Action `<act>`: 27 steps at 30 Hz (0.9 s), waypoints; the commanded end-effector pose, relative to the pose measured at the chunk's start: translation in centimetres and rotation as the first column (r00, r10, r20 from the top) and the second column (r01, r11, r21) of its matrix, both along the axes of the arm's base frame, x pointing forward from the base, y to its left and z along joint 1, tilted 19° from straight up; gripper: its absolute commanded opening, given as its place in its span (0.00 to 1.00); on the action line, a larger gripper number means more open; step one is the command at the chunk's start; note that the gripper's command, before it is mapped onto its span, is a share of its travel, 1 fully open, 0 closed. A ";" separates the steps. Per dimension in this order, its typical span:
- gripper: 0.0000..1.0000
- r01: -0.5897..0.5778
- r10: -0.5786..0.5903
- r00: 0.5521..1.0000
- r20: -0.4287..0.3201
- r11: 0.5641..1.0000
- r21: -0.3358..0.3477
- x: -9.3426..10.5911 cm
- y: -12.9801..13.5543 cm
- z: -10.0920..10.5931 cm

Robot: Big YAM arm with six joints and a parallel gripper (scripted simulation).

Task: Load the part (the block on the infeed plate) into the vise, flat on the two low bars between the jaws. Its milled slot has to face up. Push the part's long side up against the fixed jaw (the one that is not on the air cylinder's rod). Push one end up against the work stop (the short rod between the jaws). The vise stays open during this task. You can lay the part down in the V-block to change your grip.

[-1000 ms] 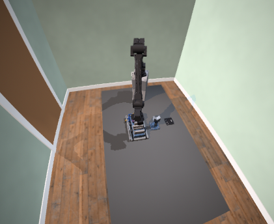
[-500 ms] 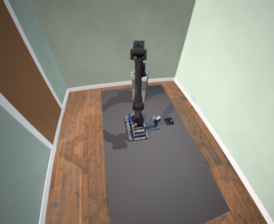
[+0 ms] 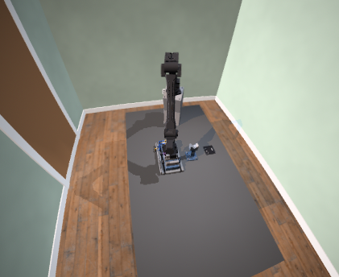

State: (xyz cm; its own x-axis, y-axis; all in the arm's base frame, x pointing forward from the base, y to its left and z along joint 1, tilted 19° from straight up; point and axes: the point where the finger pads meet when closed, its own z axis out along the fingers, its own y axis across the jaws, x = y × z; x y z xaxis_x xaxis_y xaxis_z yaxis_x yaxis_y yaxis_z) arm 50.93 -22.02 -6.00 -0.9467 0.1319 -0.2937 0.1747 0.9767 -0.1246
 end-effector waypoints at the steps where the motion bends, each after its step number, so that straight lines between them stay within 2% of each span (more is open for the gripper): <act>1: 0.00 -0.001 0.002 1.000 0.031 1.000 -0.013 1.4 -1.2 0.3; 5: 0.00 -0.001 0.001 1.000 0.026 1.000 -0.011 1.1 -1.1 0.1; 6: 0.00 -0.002 0.002 0.999 0.035 1.000 -0.015 0.9 -1.0 1.7; 9: 0.00 -0.001 0.002 0.998 0.060 1.000 -0.026 2.0 -1.5 2.2; 17: 0.00 -0.001 0.002 0.999 0.037 1.000 -0.016 1.6 -1.3 0.5; 27: 0.00 -0.001 0.002 0.999 0.039 1.000 -0.016 1.6 -1.3 0.6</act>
